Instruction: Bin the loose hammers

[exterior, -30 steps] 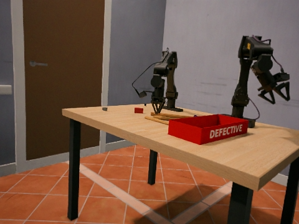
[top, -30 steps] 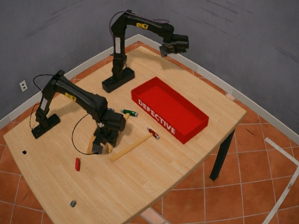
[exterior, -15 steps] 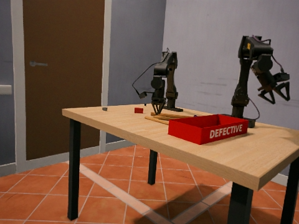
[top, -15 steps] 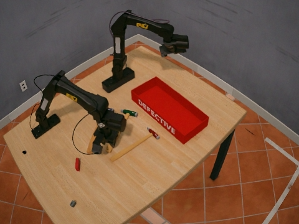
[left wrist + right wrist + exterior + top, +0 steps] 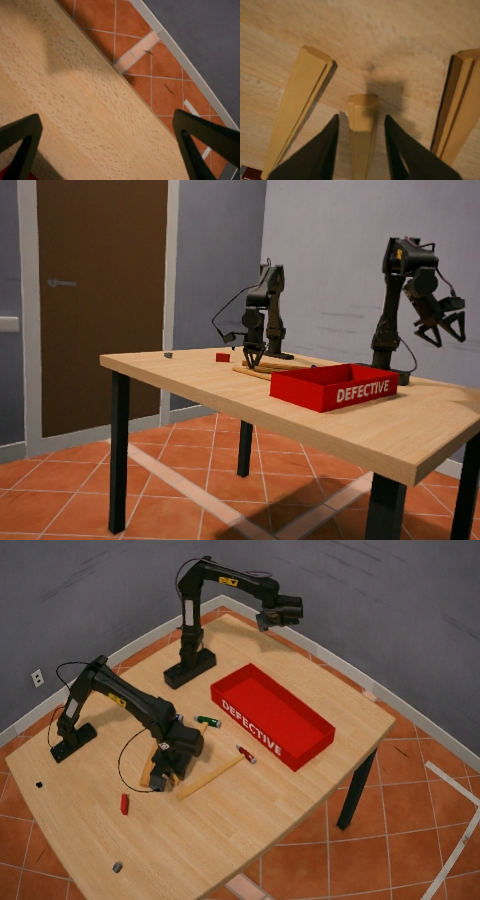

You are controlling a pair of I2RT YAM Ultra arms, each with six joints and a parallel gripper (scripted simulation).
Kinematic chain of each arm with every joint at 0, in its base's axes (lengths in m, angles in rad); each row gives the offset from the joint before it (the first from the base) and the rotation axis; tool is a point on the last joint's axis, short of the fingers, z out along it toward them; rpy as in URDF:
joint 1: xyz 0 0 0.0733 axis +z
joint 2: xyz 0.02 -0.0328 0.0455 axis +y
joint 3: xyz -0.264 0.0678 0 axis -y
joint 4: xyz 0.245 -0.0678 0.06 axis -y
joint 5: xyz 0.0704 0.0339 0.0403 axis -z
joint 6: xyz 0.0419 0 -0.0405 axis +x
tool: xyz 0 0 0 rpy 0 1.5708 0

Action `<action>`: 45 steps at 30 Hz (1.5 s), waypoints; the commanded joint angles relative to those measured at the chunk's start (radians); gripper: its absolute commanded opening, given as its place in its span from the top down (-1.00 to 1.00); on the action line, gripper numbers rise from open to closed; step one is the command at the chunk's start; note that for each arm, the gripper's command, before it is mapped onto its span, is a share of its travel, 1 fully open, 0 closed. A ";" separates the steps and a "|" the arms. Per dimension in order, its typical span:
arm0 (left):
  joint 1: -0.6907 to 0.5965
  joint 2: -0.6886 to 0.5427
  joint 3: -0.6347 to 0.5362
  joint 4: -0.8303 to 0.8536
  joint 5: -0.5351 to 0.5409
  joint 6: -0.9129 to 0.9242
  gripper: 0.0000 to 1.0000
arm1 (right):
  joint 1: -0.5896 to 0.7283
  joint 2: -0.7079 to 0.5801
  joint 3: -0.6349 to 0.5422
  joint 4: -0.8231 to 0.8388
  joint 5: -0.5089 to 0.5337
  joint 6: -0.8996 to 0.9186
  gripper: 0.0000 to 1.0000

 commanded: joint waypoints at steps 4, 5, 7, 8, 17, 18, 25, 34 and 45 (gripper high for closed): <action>0.000 -0.006 0.006 0.001 -0.011 0.000 -1.00 | 0.001 0.004 -0.013 0.005 0.014 0.000 0.25; 0.000 -0.006 0.006 0.001 -0.011 0.000 -1.00 | 0.001 0.004 -0.013 0.005 0.014 0.000 0.25; 0.000 -0.006 0.006 0.001 -0.011 0.000 -1.00 | 0.001 0.004 -0.013 0.005 0.014 0.000 0.33; 0.000 -0.006 0.006 0.001 -0.011 0.000 -1.00 | 0.001 0.004 -0.013 0.005 0.014 0.000 0.33; 0.000 -0.006 0.006 0.001 -0.011 0.000 -1.00 | 0.008 0.007 0.001 0.000 0.014 0.010 0.53; 0.000 -0.006 0.006 0.001 -0.011 0.000 -1.00 | 0.008 0.007 0.001 0.000 0.014 0.010 0.56; 0.000 -0.006 0.006 0.001 -0.011 0.000 -1.00 | 0.003 -0.002 0.001 0.002 0.014 0.003 0.58; 0.000 -0.006 0.006 0.001 -0.011 0.000 -1.00 | -0.036 -0.005 -0.014 0.007 0.013 -0.061 0.58; 0.000 -0.006 0.006 0.001 -0.011 0.000 -1.00 | -0.092 -0.005 -0.014 0.003 0.013 -0.093 0.58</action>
